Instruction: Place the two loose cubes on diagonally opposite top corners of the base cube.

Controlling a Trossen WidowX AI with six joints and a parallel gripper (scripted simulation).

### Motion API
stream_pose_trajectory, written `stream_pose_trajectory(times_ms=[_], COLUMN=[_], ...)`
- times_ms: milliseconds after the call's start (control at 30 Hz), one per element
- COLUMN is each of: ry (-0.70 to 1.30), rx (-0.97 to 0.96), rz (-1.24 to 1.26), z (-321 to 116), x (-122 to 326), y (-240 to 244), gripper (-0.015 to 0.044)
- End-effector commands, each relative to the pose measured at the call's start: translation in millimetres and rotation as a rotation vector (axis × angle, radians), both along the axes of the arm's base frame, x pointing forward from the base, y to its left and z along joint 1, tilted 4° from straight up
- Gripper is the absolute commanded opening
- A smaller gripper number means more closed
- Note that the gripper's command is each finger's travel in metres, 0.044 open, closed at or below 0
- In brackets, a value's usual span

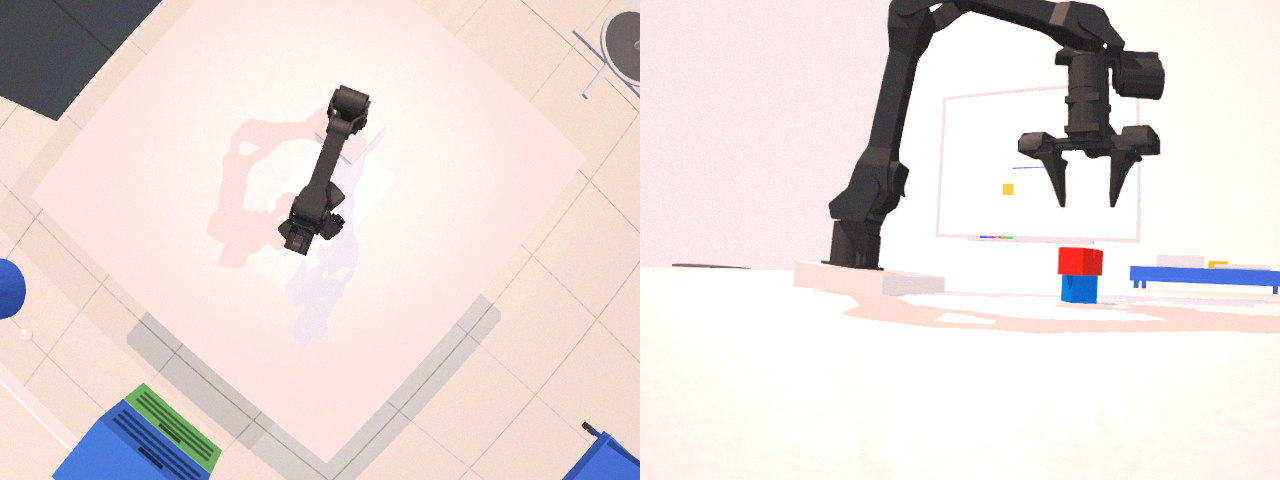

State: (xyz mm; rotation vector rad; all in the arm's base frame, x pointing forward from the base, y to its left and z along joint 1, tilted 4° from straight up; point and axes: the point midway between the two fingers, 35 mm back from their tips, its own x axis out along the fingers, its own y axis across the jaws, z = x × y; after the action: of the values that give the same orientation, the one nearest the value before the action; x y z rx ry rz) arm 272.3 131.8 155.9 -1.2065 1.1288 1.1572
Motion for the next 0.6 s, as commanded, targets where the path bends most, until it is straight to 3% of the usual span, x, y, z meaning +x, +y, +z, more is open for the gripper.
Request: stream_pose_trajectory(times_ms=[0, 100, 367, 567], ry=[-0.005, -0.004, 0.003, 0.006], rx=[0.002, 0.003, 0.012, 0.011], rz=[0.000, 0.010, 0.008, 0.000], z=[4, 2, 3, 3], x=[1, -4, -56, -61], y=[0, 8, 84, 89], gripper=[0.0400, 0.0400, 0.0400, 0.0400])
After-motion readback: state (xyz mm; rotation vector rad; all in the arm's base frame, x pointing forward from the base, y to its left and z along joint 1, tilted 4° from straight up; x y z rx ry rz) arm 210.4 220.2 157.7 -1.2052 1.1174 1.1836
